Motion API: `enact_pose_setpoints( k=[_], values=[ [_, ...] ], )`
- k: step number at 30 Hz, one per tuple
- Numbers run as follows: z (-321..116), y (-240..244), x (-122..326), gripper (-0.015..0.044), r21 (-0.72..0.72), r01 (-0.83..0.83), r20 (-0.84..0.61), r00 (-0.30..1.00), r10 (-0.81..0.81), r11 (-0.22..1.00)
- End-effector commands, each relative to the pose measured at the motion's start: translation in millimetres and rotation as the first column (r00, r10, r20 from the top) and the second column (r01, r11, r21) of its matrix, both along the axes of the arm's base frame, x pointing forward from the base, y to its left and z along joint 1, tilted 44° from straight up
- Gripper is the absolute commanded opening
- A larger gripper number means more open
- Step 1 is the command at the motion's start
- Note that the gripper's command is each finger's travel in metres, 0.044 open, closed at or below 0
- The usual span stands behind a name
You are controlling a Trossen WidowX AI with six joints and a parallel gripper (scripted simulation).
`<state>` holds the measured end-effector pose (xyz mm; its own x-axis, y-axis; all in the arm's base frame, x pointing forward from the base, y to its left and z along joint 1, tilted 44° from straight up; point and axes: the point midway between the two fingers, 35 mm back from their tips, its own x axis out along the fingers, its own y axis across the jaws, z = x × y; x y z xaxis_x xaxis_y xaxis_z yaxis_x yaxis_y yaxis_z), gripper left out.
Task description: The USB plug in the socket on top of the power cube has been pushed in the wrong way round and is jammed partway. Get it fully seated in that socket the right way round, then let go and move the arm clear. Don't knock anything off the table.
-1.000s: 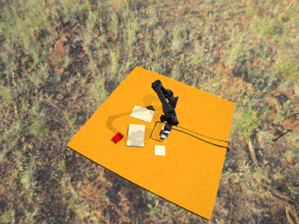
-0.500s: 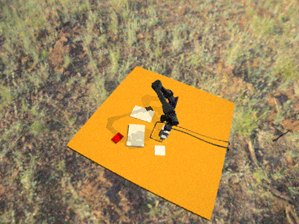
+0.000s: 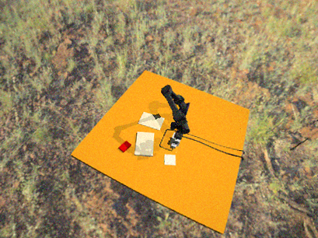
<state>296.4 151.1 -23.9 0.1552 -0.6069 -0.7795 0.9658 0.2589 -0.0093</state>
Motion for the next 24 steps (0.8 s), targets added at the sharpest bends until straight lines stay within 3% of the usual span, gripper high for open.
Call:
enact_pose_setpoints(
  k=[1,24],
  values=[
    [-1.0,-0.3,-0.2,0.0,0.001,-0.001,-0.004,1.0,0.001,1.0],
    [-3.0,-2.1,0.3,0.0,0.001,-0.001,-0.004,1.0,0.001,1.0]
  ],
)
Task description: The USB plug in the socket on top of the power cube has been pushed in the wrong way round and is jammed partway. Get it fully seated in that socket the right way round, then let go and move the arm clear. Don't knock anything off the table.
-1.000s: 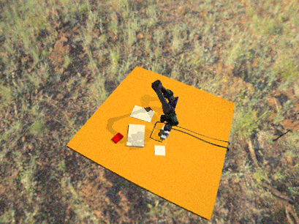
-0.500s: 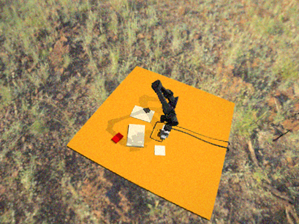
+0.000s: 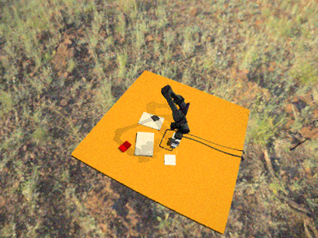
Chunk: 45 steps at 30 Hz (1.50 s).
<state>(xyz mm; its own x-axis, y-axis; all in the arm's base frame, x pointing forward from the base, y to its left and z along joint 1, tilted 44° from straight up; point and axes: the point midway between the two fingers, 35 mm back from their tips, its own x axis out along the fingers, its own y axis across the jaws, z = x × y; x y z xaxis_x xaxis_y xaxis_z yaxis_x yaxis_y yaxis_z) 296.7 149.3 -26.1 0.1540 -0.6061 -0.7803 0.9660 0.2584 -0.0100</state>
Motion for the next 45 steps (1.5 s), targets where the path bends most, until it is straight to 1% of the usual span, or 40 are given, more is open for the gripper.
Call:
enact_pose_setpoints(
  k=[1,45],
  values=[
    [-0.8,-0.4,0.0,0.0,0.0,-0.002,-0.003,1.0,0.002,1.0],
    [-4.7,-3.9,0.9,0.0,0.0,-0.002,-0.002,1.0,0.002,1.0]
  ],
)
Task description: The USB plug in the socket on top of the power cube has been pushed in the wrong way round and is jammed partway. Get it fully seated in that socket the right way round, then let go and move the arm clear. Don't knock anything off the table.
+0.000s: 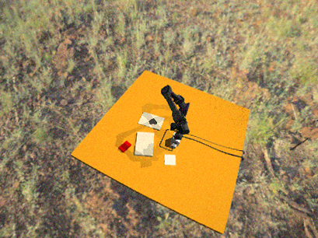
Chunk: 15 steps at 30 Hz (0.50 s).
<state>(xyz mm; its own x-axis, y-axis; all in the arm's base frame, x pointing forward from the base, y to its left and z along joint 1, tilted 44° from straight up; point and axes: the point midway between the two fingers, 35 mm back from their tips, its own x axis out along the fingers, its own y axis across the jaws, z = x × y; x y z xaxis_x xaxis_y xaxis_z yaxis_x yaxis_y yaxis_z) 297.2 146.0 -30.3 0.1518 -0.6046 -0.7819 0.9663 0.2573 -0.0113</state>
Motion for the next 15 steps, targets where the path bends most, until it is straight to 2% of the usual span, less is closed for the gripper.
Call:
enact_pose_setpoints(
  k=[1,15],
  values=[
    [-0.6,-0.7,0.3,0.0,-0.002,-0.003,0.0,1.0,0.003,1.0],
    [-1.8,-1.8,0.6,0.0,-0.002,-0.003,0.0,1.0,0.003,1.0]
  ],
)
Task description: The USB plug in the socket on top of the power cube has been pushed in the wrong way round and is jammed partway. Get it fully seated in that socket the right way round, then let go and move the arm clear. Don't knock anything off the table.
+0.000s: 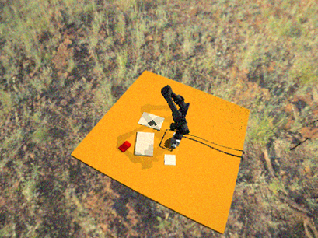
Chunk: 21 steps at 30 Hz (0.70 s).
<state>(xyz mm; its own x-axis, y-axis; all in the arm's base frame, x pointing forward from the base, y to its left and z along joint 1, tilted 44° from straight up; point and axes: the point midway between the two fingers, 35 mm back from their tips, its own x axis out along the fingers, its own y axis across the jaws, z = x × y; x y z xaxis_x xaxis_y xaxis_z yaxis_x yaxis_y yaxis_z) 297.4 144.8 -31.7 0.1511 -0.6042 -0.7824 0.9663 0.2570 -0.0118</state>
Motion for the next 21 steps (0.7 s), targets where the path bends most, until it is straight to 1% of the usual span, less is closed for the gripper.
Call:
enact_pose_setpoints(
  k=[1,21],
  values=[
    [-0.5,-0.7,0.4,0.0,-0.003,-0.003,0.0,1.0,0.003,1.0],
    [-2.3,-2.3,0.8,0.0,-0.003,-0.003,0.0,1.0,0.003,1.0]
  ],
)
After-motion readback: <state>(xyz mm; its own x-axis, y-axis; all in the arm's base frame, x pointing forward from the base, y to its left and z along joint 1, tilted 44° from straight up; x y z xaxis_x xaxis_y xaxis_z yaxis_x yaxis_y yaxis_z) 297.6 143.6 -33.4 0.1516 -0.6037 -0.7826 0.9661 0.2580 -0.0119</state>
